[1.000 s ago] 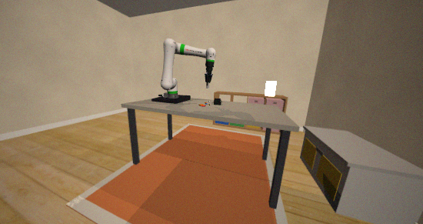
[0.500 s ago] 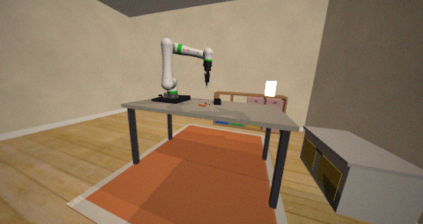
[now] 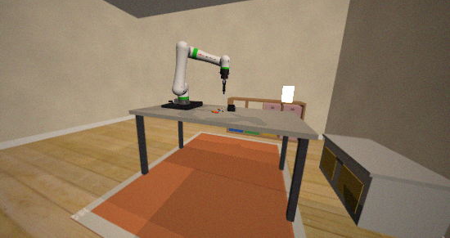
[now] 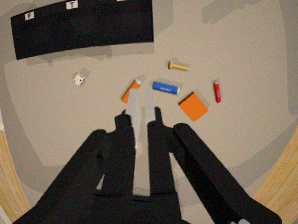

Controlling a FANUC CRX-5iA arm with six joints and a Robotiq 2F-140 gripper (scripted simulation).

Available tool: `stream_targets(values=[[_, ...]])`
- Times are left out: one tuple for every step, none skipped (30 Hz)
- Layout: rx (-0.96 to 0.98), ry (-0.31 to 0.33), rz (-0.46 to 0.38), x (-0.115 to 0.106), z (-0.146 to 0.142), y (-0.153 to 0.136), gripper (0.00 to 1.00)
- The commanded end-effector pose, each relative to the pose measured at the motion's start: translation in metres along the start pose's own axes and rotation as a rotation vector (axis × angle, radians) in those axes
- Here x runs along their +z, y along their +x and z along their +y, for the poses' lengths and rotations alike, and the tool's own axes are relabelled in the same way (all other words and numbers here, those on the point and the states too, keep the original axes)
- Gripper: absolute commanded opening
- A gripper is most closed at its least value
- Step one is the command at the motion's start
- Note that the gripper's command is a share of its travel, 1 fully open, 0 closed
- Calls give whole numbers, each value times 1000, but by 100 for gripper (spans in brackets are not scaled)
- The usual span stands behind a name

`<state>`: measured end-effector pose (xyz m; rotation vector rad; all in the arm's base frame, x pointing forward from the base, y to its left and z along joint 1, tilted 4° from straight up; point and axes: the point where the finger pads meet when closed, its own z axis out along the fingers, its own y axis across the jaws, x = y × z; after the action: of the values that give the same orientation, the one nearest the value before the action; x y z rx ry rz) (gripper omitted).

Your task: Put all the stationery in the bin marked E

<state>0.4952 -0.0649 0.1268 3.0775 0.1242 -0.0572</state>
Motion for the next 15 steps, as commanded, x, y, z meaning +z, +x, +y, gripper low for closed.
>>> stream_targets(values=[[-57, 6, -1, 28, -9, 33, 5], [-57, 6, -1, 33, -11, 39, 5], [-57, 6, -1, 38, -13, 45, 5], [-57, 6, -1, 44, -15, 51, 5], [-57, 6, -1, 49, -17, 57, 5], [-57, 6, -1, 54, -19, 64, 5], [-57, 6, -1, 60, -21, 70, 5], [-57, 6, -1, 65, -23, 76, 5], [-57, 6, -1, 65, -23, 76, 5], [-57, 6, -1, 65, -23, 76, 5], [-57, 6, -1, 71, -25, 82, 5], [-57, 6, -1, 74, -26, 86, 5], [-57, 6, -1, 74, -26, 86, 5], [-57, 6, -1, 74, -26, 86, 5], [-57, 6, -1, 74, -26, 86, 5]])
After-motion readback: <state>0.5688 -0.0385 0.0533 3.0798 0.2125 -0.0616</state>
